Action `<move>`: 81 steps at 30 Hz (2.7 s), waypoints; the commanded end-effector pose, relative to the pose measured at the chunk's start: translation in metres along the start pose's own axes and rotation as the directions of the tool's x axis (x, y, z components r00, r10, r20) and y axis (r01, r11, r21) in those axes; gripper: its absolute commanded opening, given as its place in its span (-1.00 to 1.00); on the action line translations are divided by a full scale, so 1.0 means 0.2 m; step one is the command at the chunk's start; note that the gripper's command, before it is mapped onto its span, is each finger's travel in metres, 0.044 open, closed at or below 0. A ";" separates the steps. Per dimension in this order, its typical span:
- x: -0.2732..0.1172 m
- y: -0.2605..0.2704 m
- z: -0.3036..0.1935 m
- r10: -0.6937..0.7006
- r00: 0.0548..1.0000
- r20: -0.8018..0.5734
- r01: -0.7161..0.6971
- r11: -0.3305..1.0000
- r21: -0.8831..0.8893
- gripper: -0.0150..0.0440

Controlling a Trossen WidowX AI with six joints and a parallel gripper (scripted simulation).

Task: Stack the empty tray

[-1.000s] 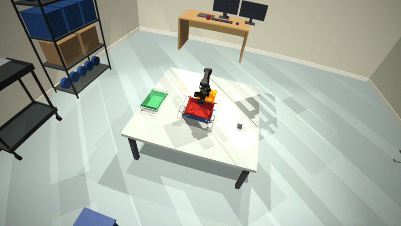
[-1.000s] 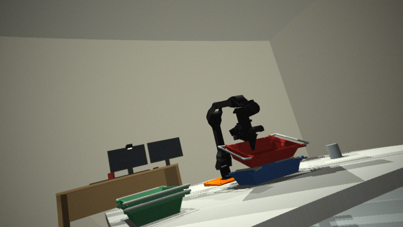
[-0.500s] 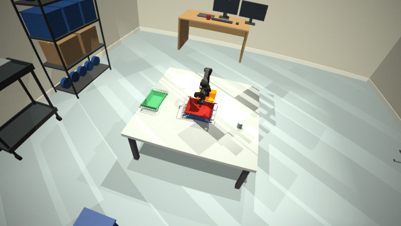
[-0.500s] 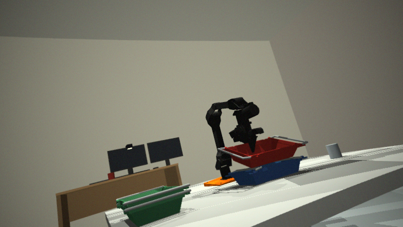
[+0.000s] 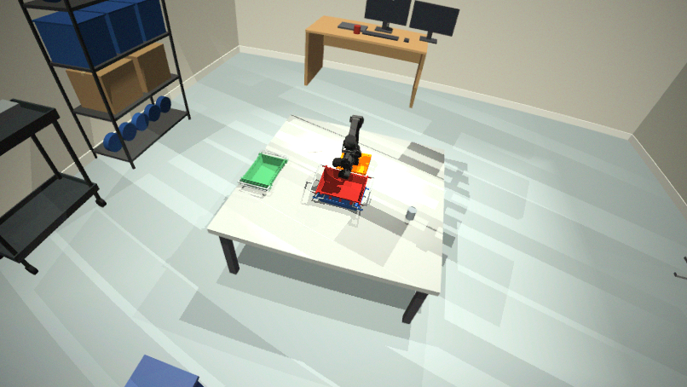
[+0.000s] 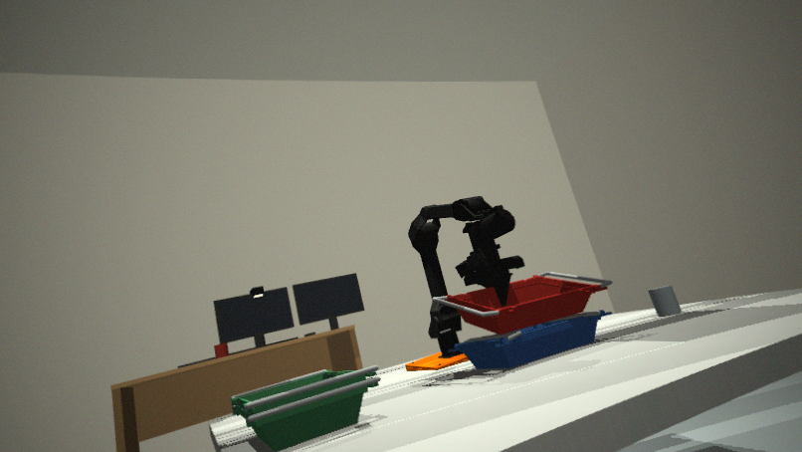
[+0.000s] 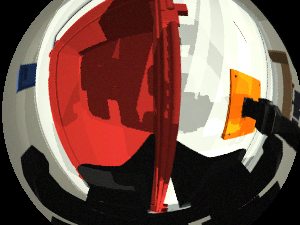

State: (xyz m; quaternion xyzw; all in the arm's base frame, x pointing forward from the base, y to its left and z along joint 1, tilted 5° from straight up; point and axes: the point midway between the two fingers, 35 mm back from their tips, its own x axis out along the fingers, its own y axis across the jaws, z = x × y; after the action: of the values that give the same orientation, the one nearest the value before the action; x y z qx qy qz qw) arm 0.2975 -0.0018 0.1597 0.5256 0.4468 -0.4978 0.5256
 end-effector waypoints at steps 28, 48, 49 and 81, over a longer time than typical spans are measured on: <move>0.06 -0.04 0.00 -0.021 1.000 -0.001 0.021 1.000 0.001 -0.49; 0.11 -0.06 0.00 -0.021 1.000 -0.001 0.021 1.000 0.001 -0.49; 0.11 -0.06 0.00 -0.021 1.000 -0.001 0.021 1.000 0.001 -0.49; 0.15 -0.08 0.00 -0.022 1.000 -0.001 0.022 1.000 0.001 -0.49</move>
State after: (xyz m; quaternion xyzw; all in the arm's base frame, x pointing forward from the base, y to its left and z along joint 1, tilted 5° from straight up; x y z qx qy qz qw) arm 0.2904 -0.0028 0.1324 0.5263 0.4463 -0.4979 0.5253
